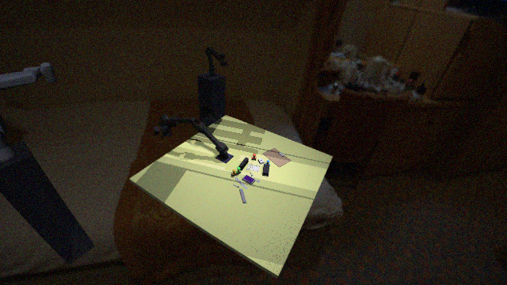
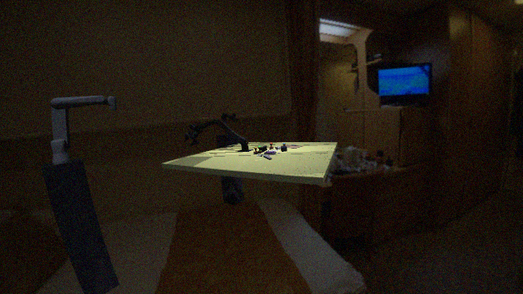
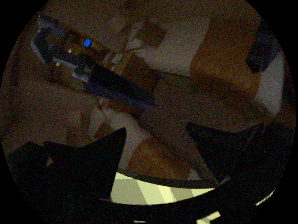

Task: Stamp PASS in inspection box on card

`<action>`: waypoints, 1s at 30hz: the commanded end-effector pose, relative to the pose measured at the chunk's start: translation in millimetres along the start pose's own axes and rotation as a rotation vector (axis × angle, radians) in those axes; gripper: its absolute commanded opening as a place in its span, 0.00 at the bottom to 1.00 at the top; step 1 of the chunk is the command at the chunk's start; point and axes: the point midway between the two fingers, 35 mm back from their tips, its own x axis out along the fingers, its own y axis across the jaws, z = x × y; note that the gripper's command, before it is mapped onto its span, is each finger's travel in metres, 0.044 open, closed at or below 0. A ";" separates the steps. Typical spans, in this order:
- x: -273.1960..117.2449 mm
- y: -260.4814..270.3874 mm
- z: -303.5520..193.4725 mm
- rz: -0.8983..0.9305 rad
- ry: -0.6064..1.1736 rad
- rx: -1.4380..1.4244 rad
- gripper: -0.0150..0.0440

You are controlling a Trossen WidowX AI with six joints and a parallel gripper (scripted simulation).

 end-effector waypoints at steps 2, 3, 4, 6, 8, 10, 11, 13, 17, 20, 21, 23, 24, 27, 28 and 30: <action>0.7 8.7 -9.1 0.004 0.014 -0.027 0.84; 1.4 19.3 -20.6 0.009 0.032 -0.062 0.80; 1.7 31.7 -34.6 0.016 0.053 -0.104 0.75; 1.1 55.4 -63.2 0.030 0.095 -0.188 0.67; -0.6 72.5 -85.8 0.042 0.127 -0.253 0.64; -4.2 92.4 -114.4 0.058 0.165 -0.335 0.64; -7.1 102.4 -130.4 0.065 0.186 -0.375 0.64; -14.5 121.2 -163.1 0.082 0.230 -0.458 0.64; -34.6 152.1 -228.6 0.118 0.314 -0.626 0.64; -54.0 169.3 -277.0 0.149 0.374 -0.755 0.64; -61.0 174.4 -293.8 0.163 0.394 -0.805 0.64; -76.4 183.0 -327.3 0.192 0.435 -0.907 0.64; -84.7 186.4 -343.7 0.208 0.455 -0.958 0.64; -111.5 192.8 -391.6 0.258 0.513 -1.112 0.64; -121.0 193.8 -406.9 0.275 0.531 -1.164 0.64; -140.8 193.9 -436.6 0.312 0.566 -1.268 0.64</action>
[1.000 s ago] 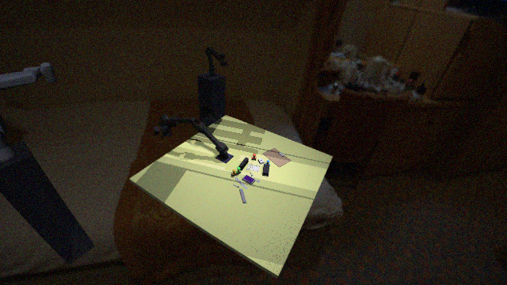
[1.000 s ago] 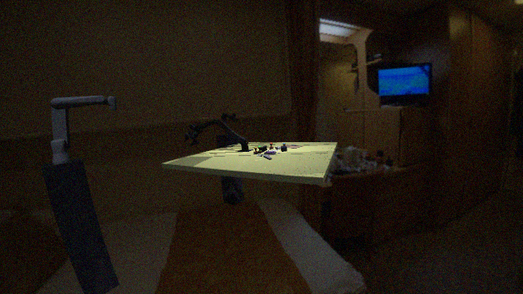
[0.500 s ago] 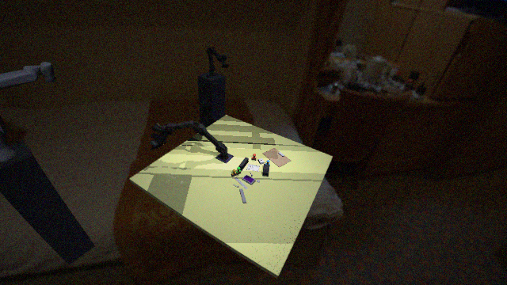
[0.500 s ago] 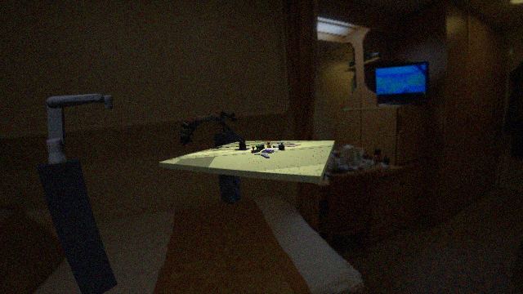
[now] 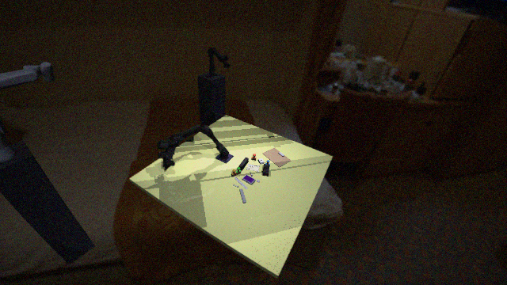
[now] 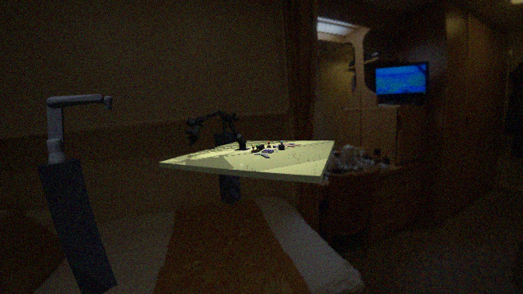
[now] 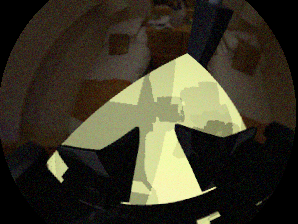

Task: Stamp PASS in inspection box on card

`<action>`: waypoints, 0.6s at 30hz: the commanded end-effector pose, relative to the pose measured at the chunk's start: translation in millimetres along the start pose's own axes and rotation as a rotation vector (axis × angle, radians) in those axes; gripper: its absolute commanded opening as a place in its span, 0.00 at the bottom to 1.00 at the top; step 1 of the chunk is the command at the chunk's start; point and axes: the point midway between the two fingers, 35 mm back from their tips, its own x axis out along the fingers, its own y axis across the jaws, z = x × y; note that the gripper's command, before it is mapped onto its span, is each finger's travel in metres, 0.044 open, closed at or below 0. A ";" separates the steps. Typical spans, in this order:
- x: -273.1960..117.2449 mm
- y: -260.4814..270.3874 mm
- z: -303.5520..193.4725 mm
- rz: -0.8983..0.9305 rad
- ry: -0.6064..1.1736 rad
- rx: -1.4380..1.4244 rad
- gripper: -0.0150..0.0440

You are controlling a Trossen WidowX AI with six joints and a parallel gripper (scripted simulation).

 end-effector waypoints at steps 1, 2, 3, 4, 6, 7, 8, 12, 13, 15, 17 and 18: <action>-6.1 57.4 -26.1 0.044 0.054 -0.197 0.64; -7.7 74.0 -35.4 0.059 0.071 -0.257 0.64; -9.7 90.1 -45.2 0.075 0.087 -0.316 0.64; -12.1 105.6 -55.4 0.090 0.103 -0.377 0.64; -17.9 134.7 -77.1 0.121 0.133 -0.497 0.64; -21.3 148.4 -88.6 0.137 0.147 -0.558 0.64; -25.1 161.3 -100.3 0.153 0.161 -0.619 0.64; -45.7 208.2 -152.3 0.219 0.210 -0.869 0.64; -52.4 218.5 -166.7 0.236 0.221 -0.934 0.64; -66.3 236.4 -196.0 0.270 0.240 -1.065 0.64; -80.9 250.5 -225.6 0.305 0.257 -1.197 0.64; -88.4 256.1 -240.4 0.322 0.265 -1.263 0.64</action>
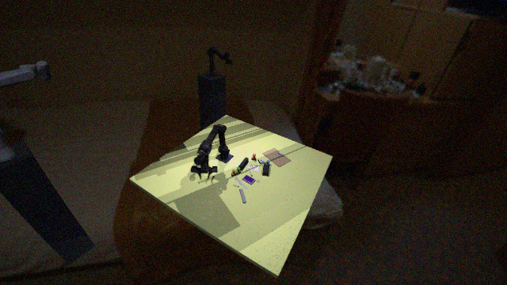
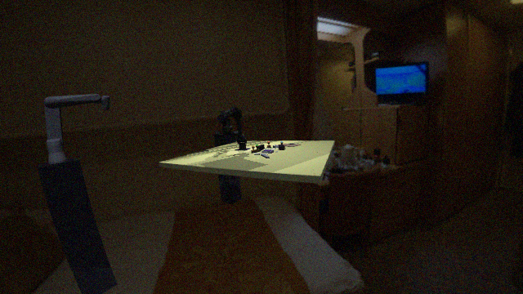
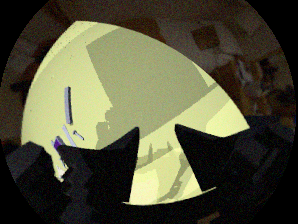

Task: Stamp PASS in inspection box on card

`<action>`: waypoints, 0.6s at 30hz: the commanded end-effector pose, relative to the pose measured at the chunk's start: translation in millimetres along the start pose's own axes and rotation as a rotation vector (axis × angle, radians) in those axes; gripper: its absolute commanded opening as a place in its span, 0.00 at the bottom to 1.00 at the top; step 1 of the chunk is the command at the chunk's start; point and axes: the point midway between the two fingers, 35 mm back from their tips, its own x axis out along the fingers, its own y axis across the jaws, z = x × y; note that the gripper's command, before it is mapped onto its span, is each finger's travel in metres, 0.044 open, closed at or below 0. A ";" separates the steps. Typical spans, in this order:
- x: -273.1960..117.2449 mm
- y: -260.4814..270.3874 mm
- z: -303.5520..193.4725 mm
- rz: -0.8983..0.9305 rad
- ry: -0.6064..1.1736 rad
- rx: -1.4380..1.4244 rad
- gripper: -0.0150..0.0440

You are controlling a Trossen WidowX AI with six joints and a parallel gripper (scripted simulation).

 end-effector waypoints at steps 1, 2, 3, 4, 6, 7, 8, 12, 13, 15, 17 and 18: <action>-8.1 59.8 -6.9 0.042 0.031 -0.236 0.64; -9.6 73.5 -9.7 0.053 0.038 -0.291 0.64; -10.6 88.8 -13.4 0.069 0.047 -0.360 0.64; -12.1 106.6 -18.6 0.088 0.058 -0.443 0.64; -15.8 140.2 -31.5 0.125 0.078 -0.610 0.64; -17.9 155.9 -39.2 0.144 0.088 -0.694 0.64; -20.3 170.8 -47.5 0.162 0.097 -0.777 0.64; -31.2 222.1 -86.9 0.234 0.130 -1.115 0.64; -33.8 232.2 -97.7 0.250 0.140 -1.201 0.64; -39.2 249.9 -120.2 0.283 0.160 -1.377 0.64; -44.8 264.0 -143.5 0.314 0.179 -1.552 0.64; -47.0 268.6 -152.9 0.326 0.187 -1.622 0.64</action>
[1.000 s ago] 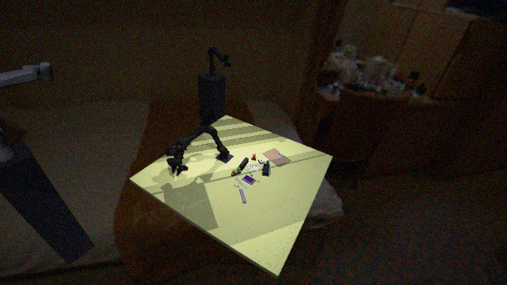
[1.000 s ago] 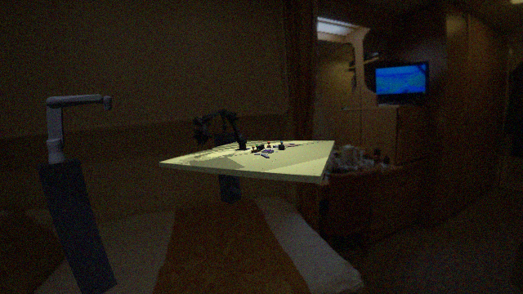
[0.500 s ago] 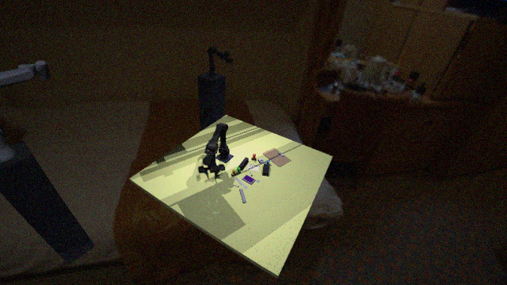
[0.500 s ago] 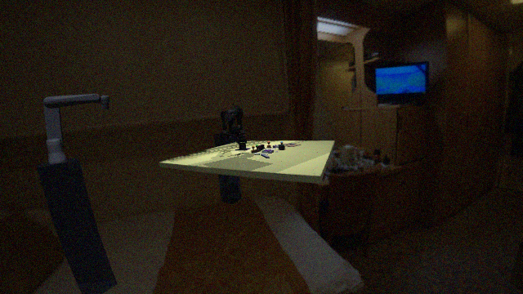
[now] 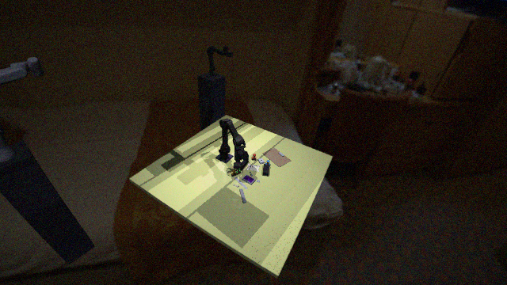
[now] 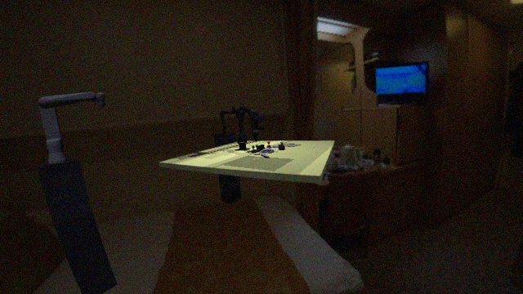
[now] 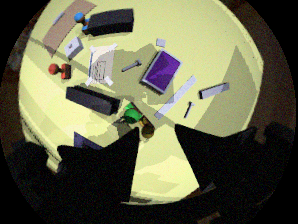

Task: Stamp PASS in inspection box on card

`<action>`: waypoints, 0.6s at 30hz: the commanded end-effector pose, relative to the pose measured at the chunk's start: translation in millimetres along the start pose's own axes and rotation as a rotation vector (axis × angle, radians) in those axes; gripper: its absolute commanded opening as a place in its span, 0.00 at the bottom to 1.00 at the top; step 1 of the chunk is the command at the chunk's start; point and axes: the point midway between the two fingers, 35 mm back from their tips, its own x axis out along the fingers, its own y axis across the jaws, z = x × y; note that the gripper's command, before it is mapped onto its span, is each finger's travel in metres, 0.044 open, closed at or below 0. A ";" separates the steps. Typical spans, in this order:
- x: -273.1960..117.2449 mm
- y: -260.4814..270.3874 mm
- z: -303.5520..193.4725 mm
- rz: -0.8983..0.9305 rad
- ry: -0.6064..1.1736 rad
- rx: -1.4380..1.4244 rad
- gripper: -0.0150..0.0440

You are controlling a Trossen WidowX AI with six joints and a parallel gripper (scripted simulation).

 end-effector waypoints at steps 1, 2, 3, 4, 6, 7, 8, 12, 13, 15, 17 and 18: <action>2.7 36.8 10.9 0.041 0.035 -0.249 0.64; 2.9 38.8 11.4 0.043 0.036 -0.263 0.64; 2.9 38.8 11.4 0.043 0.036 -0.263 0.64; 2.9 38.8 11.4 0.043 0.036 -0.263 0.64; 2.8 38.0 7.9 0.043 0.037 -0.263 0.64; 2.8 38.0 7.9 0.043 0.037 -0.263 0.64; 3.1 38.0 7.9 0.043 0.037 -0.263 0.64; 6.8 37.7 8.1 0.043 0.037 -0.263 0.64; 8.4 37.6 8.2 0.043 0.037 -0.263 0.64; 11.6 37.3 8.3 0.043 0.037 -0.263 0.64; 14.9 37.2 8.4 0.043 0.037 -0.263 0.64; 16.6 37.1 8.4 0.043 0.037 -0.263 0.64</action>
